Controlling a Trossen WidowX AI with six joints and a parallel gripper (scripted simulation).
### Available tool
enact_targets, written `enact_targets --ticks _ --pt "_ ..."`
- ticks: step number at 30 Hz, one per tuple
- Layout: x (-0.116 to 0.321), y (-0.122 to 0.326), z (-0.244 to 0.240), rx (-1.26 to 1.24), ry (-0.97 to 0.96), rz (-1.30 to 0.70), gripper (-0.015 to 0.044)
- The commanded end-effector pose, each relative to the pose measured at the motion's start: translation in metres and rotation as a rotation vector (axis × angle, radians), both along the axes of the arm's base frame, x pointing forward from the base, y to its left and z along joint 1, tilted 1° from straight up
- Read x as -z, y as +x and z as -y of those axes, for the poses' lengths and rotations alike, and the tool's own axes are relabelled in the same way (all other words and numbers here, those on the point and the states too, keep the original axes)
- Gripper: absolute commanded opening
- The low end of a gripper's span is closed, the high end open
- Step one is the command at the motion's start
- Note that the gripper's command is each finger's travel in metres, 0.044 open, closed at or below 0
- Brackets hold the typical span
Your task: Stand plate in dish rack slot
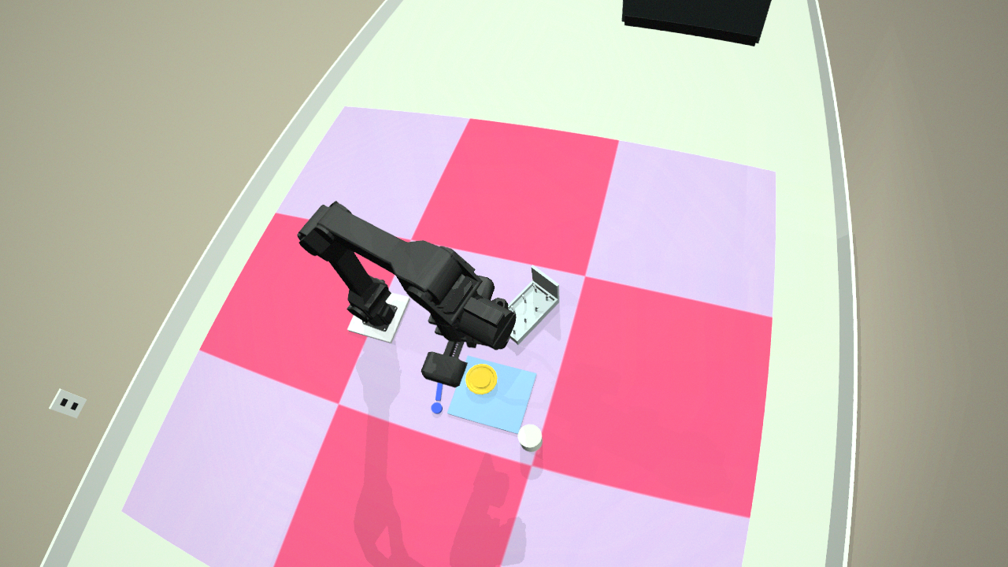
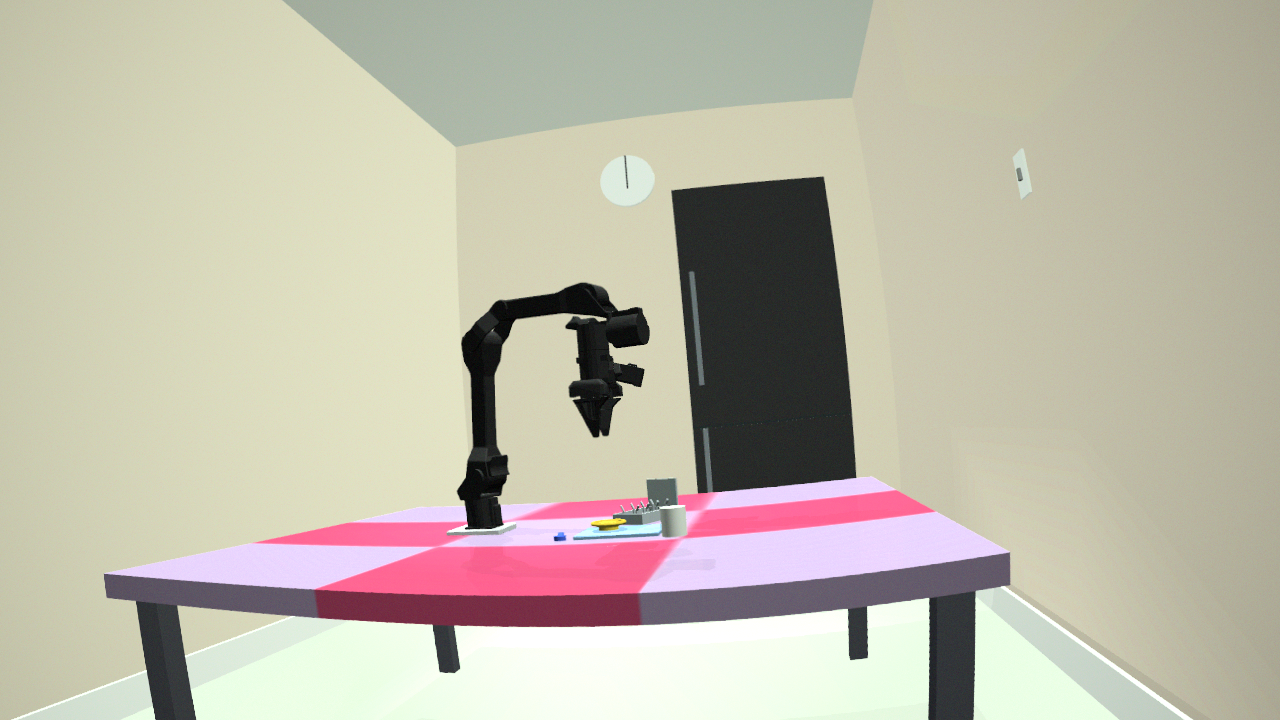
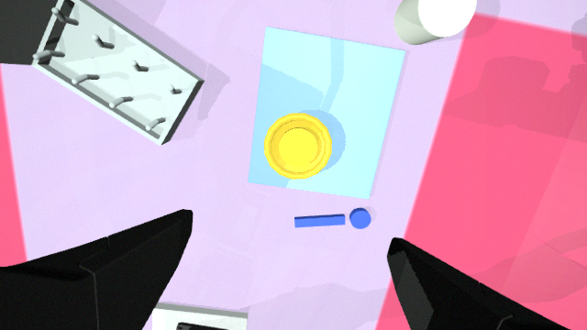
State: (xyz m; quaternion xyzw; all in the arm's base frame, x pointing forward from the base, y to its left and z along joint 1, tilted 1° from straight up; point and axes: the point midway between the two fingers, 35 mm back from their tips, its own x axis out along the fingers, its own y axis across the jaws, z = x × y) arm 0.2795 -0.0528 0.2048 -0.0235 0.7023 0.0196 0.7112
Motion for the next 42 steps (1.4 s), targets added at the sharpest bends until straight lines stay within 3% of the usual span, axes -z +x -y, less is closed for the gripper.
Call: enact_targets --ticks 1,12,42 --pt "-0.002 0.001 0.002 -0.026 -0.011 -0.006 0.04" --pt "0.109 0.004 0.01 -0.026 -0.012 -0.006 0.04" --pt "0.152 0.005 0.01 -0.026 -0.012 -0.006 0.04"
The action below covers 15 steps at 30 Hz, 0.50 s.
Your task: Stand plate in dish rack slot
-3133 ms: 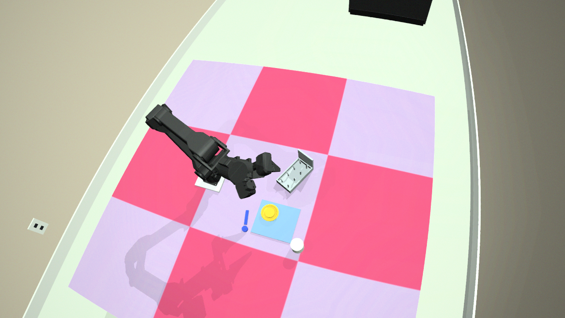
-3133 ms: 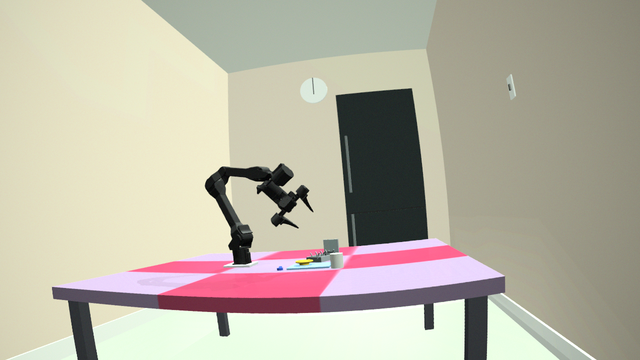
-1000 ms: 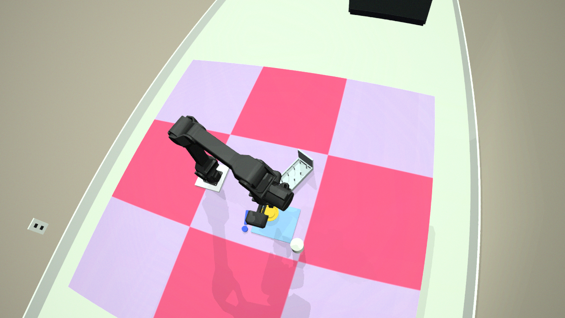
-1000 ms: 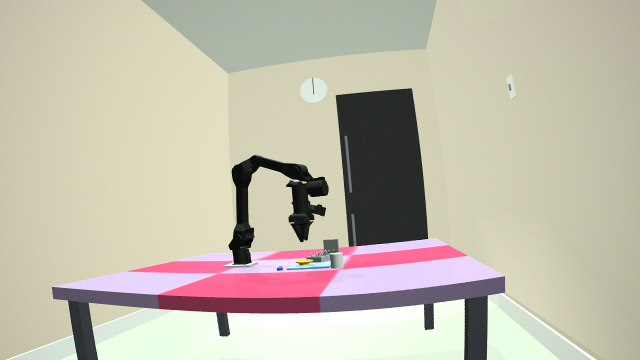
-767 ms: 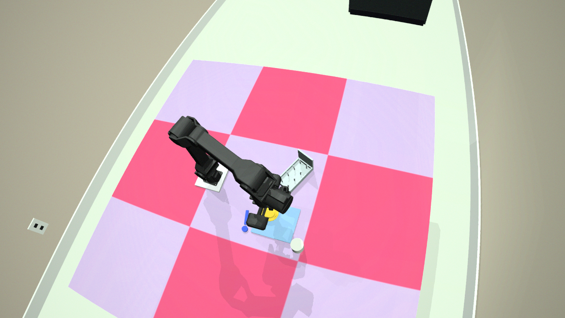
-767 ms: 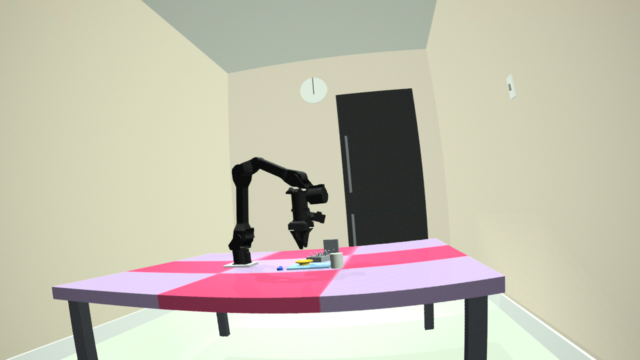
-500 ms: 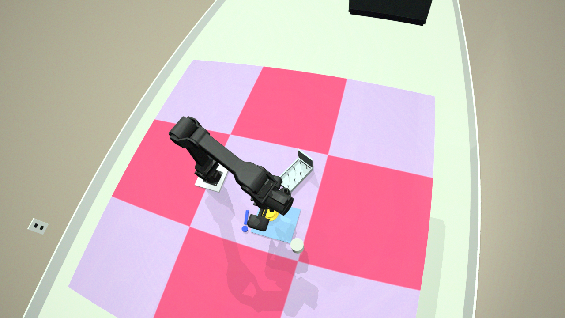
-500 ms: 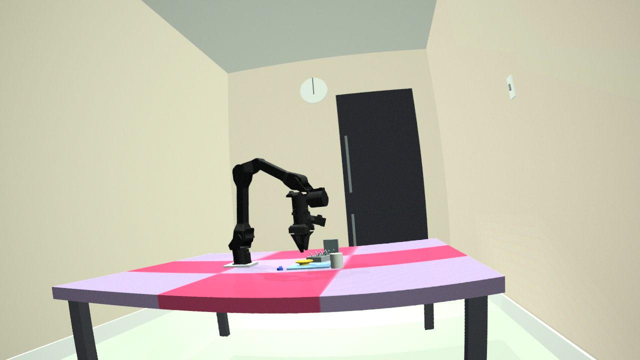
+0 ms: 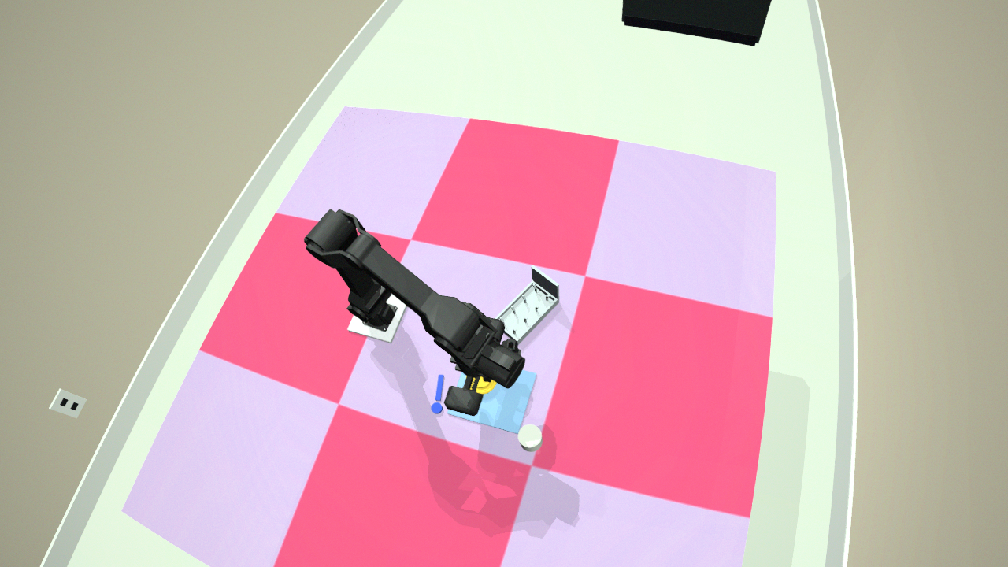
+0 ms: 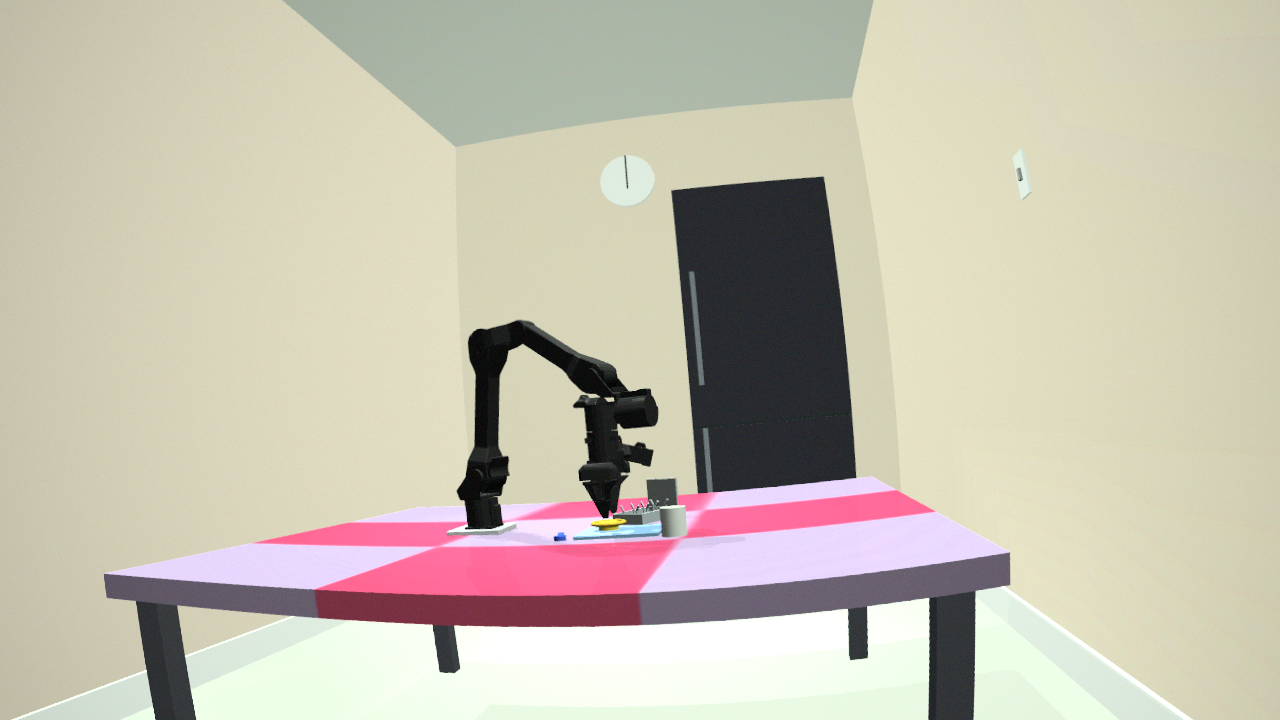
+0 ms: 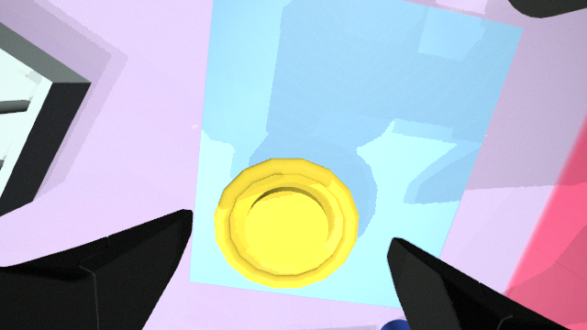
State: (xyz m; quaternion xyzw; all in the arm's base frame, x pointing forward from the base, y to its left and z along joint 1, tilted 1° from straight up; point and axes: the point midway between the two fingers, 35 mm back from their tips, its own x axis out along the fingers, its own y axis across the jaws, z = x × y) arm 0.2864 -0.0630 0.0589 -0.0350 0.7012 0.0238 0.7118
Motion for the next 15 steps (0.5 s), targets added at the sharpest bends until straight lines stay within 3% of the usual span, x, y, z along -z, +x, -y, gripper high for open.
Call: enact_targets --ticks 1,13,15 --pt "0.008 -0.003 0.0 -0.004 -0.002 -0.009 0.04" --pt "0.025 -0.005 -0.001 -0.004 -0.001 -0.009 0.04" --pt "0.025 -0.005 -0.001 -0.004 -0.001 -0.009 0.036"
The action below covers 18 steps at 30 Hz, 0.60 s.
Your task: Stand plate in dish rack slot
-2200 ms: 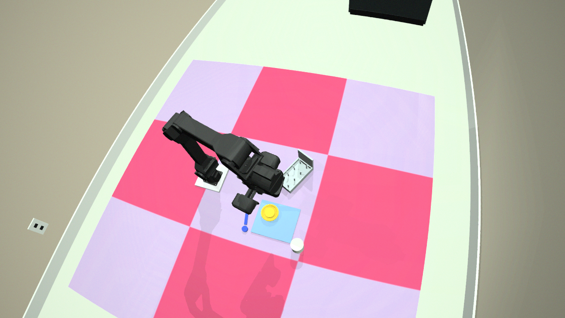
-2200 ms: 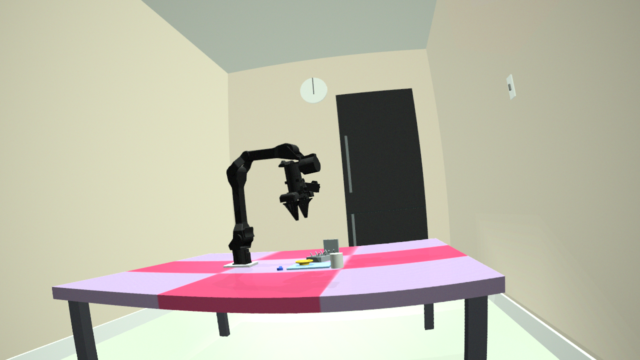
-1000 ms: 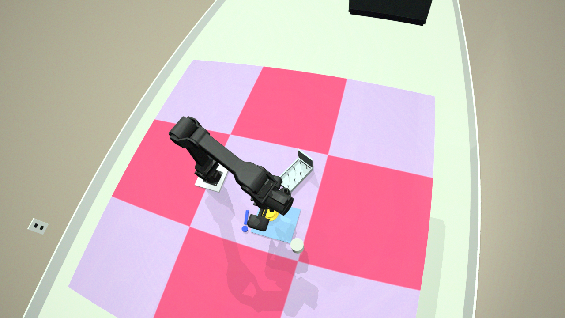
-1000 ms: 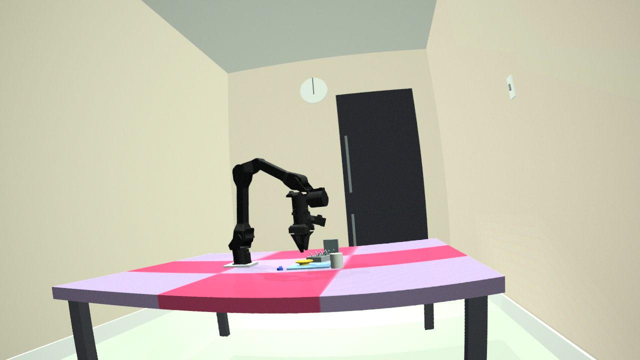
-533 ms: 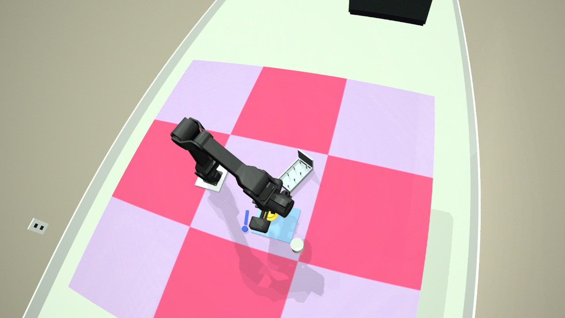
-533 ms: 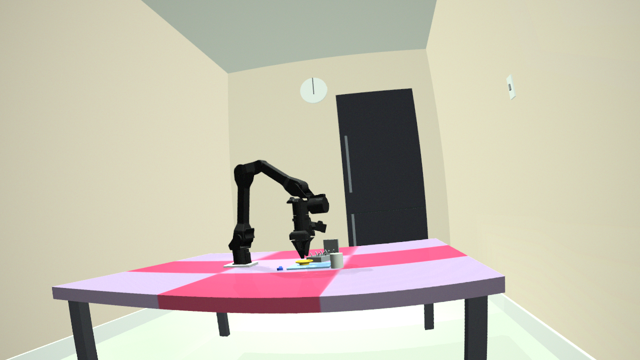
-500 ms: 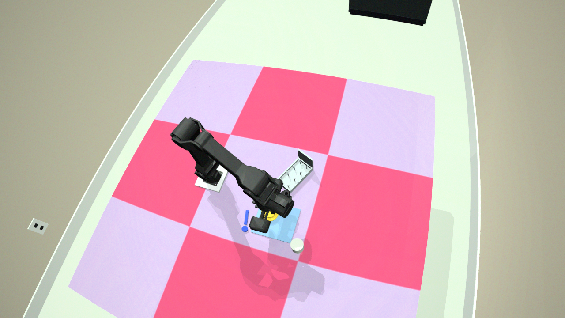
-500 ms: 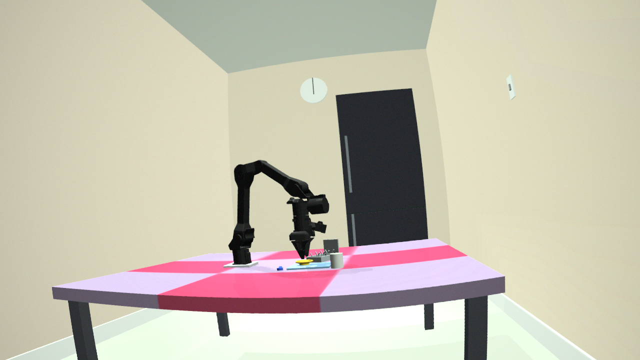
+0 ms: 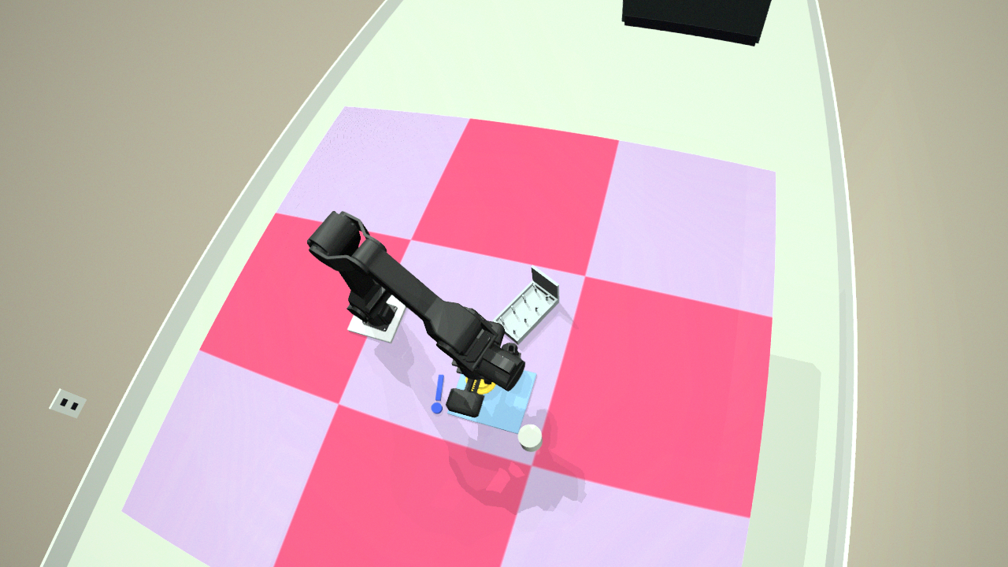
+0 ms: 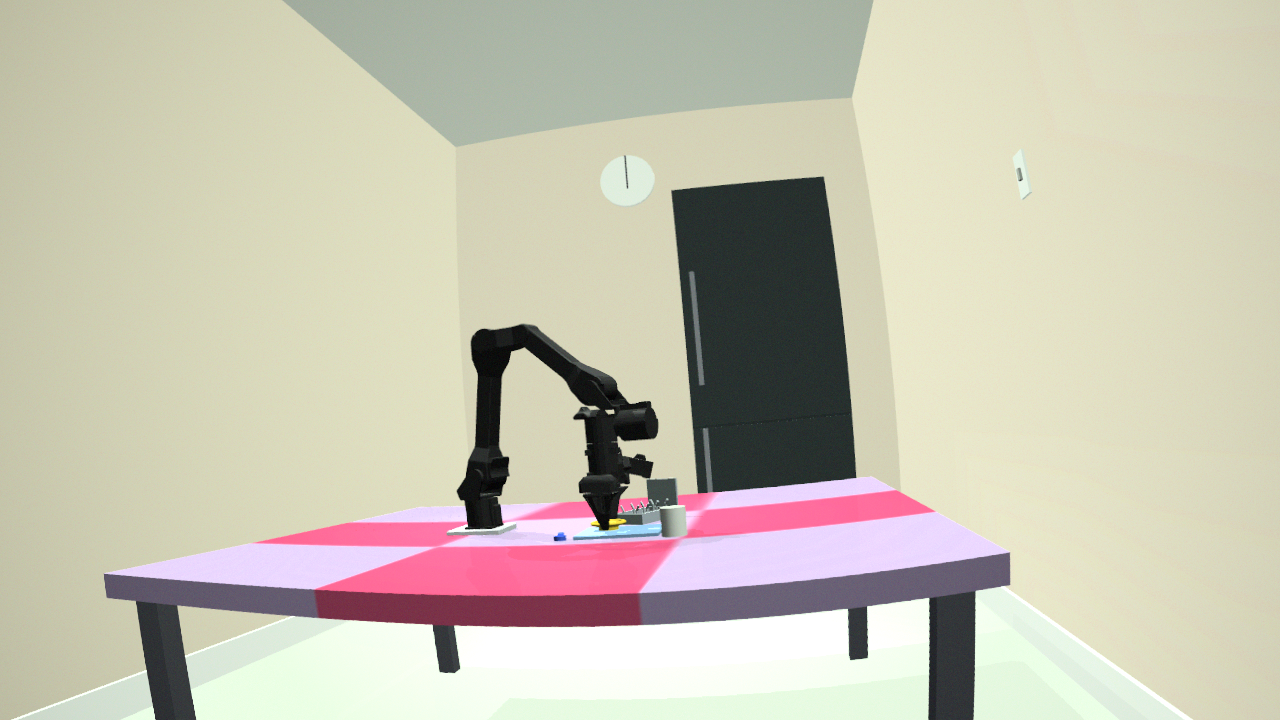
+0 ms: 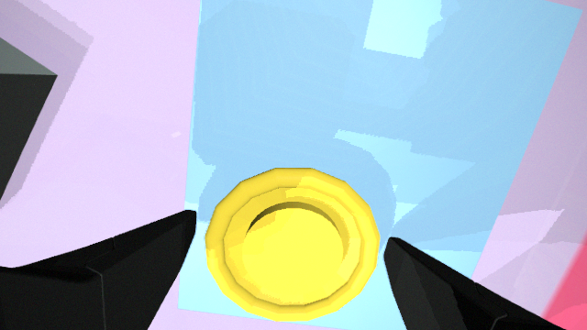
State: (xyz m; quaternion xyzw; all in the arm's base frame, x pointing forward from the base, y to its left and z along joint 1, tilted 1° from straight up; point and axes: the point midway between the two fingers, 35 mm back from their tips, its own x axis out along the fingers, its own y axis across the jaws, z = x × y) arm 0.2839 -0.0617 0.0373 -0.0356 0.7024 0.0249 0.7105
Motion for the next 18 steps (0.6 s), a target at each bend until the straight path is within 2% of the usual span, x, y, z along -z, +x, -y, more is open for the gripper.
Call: enact_targets --ticks 1,6,16,18 --pt "0.0029 -0.002 0.0 -0.001 -0.002 -0.005 0.036" --pt "0.0029 -0.002 0.0 -0.001 -0.002 -0.005 0.036" --pt "0.0029 -0.002 0.0 -0.001 -0.002 -0.005 0.0293" --pt "0.0023 -0.0017 0.0 -0.001 -0.002 -0.005 0.0241"
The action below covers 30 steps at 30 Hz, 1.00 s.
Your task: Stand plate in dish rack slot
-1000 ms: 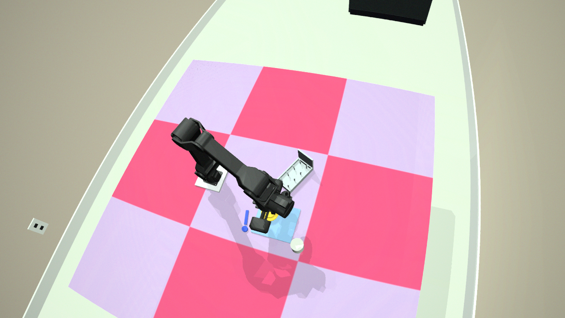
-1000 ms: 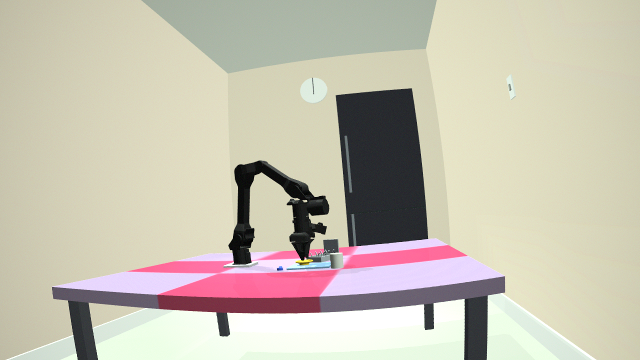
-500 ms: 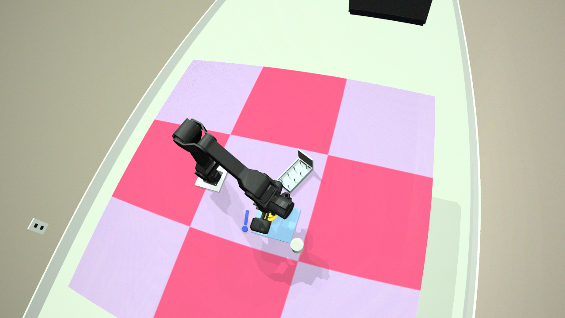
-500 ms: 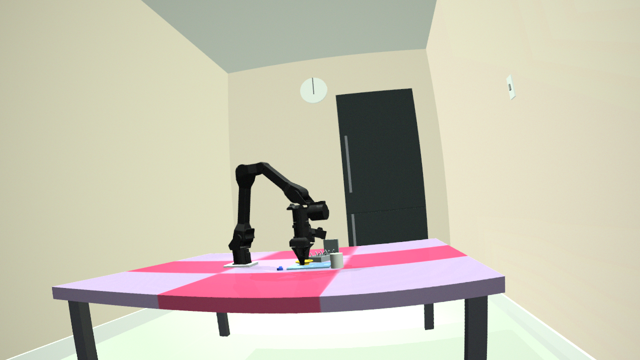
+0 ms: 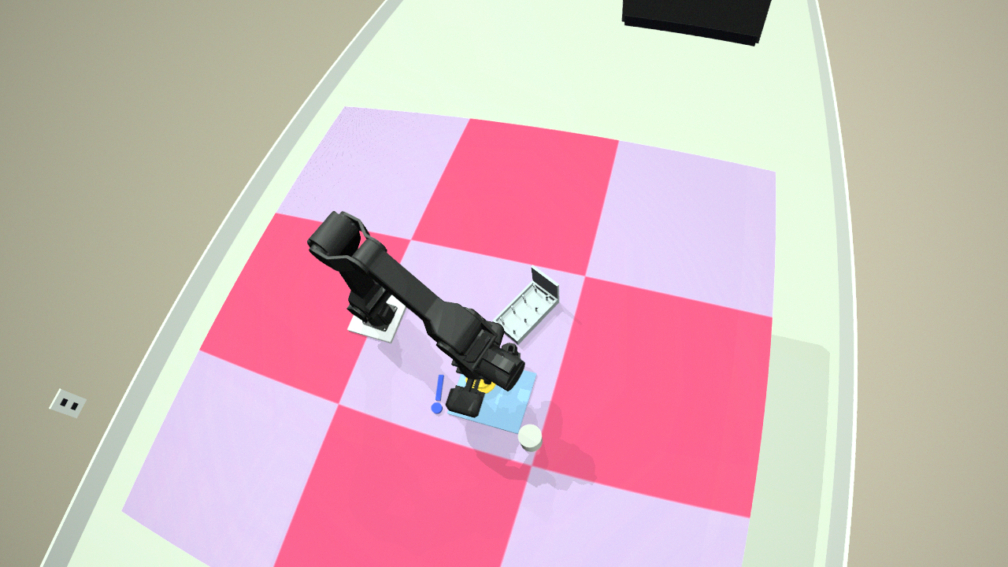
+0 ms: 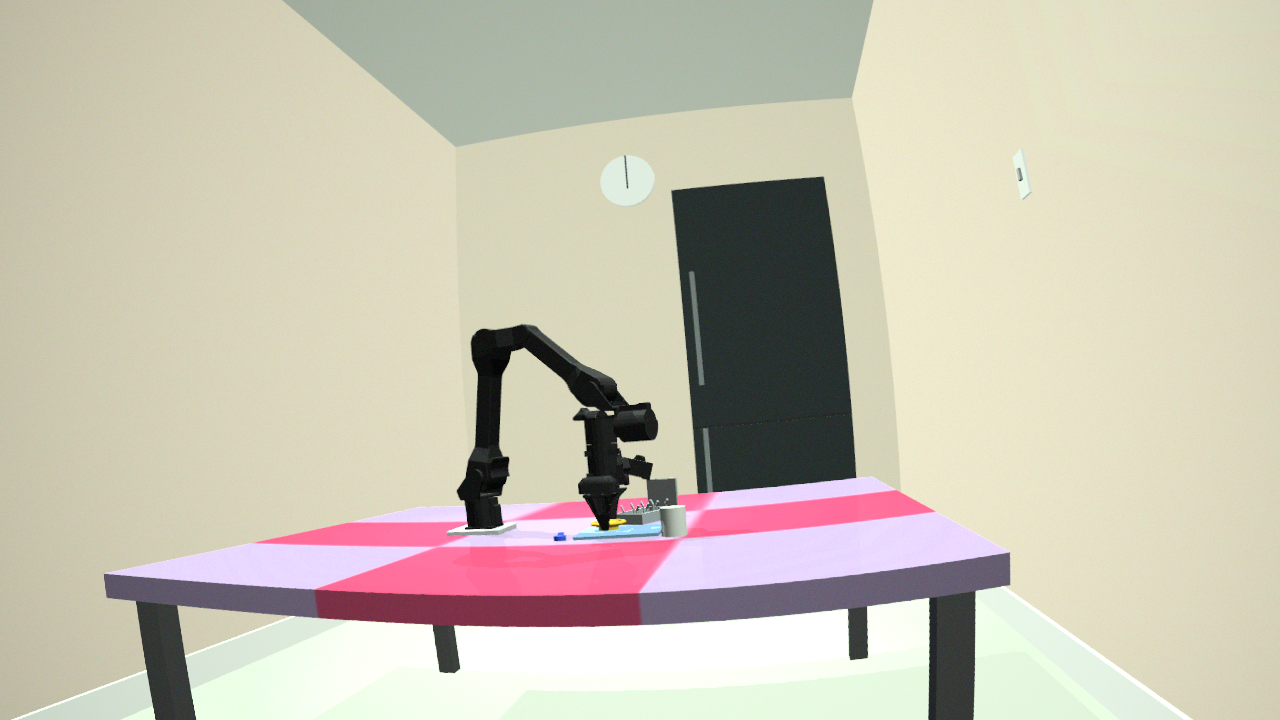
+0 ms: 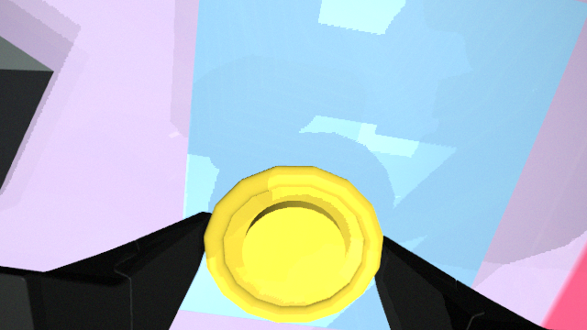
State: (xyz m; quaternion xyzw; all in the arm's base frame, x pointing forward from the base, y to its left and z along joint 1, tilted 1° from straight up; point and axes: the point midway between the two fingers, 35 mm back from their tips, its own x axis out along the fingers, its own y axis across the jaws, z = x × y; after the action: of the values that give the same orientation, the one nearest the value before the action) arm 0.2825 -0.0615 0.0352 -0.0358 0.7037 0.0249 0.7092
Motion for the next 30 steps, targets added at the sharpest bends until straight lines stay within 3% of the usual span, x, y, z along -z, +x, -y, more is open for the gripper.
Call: enact_targets --ticks 1,9,30 --pt "-0.002 0.0 0.0 -0.001 -0.002 -0.001 0.0215" --pt "-0.033 0.009 0.002 -0.001 -0.002 -0.001 0.0005" --pt "-0.113 0.018 0.003 0.0 -0.008 0.002 0.0"
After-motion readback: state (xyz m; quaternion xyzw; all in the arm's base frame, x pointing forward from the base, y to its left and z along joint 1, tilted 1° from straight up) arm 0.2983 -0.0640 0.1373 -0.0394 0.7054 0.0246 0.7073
